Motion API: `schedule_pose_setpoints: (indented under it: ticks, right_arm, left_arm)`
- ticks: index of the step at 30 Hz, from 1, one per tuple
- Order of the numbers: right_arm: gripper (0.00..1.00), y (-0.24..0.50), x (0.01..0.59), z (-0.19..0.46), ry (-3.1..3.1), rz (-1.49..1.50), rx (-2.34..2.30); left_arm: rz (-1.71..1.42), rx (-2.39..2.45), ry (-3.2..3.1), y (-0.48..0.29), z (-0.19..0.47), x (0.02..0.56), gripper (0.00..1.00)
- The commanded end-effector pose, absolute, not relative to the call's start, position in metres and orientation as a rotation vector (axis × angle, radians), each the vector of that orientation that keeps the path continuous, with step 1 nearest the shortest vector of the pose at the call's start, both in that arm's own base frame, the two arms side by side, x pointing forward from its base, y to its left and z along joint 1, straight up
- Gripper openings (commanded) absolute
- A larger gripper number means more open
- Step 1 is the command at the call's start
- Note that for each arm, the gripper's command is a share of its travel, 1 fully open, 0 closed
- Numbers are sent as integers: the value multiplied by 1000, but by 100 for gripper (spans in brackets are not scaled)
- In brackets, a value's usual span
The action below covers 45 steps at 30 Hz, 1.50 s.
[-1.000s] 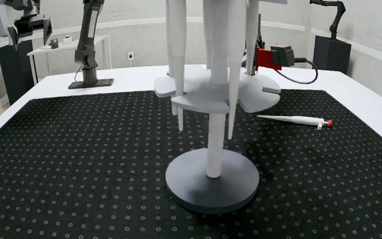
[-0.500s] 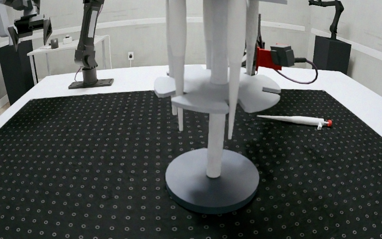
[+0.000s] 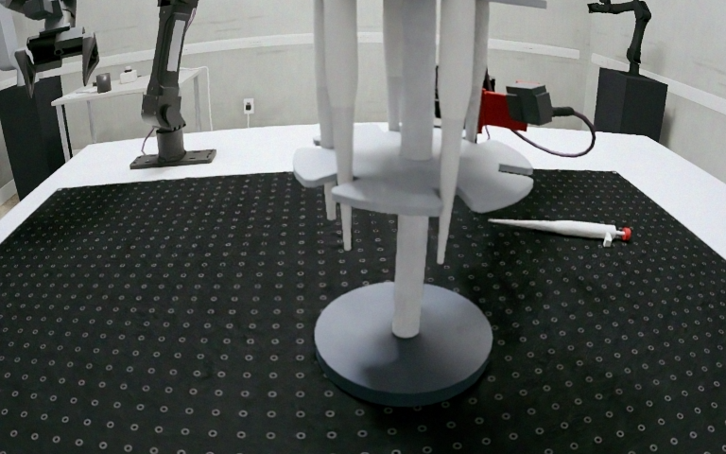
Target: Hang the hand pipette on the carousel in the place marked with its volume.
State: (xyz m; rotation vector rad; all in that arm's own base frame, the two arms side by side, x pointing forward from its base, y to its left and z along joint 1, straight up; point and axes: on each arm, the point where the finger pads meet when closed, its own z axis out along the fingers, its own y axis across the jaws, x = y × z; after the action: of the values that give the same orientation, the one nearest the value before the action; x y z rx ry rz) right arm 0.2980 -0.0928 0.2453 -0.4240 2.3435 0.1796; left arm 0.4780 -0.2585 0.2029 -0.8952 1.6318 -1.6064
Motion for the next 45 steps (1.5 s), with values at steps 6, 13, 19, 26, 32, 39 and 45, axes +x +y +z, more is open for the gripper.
schedule_pose_setpoints:
  ticks: [6, 13, 19, 26, 32, 39, 45]
  right_arm:
    - [100, -96, 302, 253, 2317, 168, -429]
    - [100, -96, 302, 253, 2317, 168, -429]
    - [100, -96, 302, 253, 2317, 168, -429]
    - [100, -96, 302, 253, 2317, 168, -429]
    - [100, -96, 302, 253, 2317, 168, -429]
    - [100, -96, 302, 253, 2317, 168, -429]
    - [100, -96, 302, 253, 2317, 168, -429]
  left_arm:
    - [-1578, -915, 1518, -265, 228, 470, 0]
    - [-1574, -918, 1518, -264, 227, 470, 0]
    - [-1574, -918, 1518, -264, 227, 470, 0]
    - [-1574, -918, 1518, -264, 227, 470, 0]
    - [-1574, -918, 1518, -264, 227, 470, 0]
    - [-1574, -918, 1518, -264, 227, 470, 0]
    - [-1574, -918, 1518, -264, 227, 470, 0]
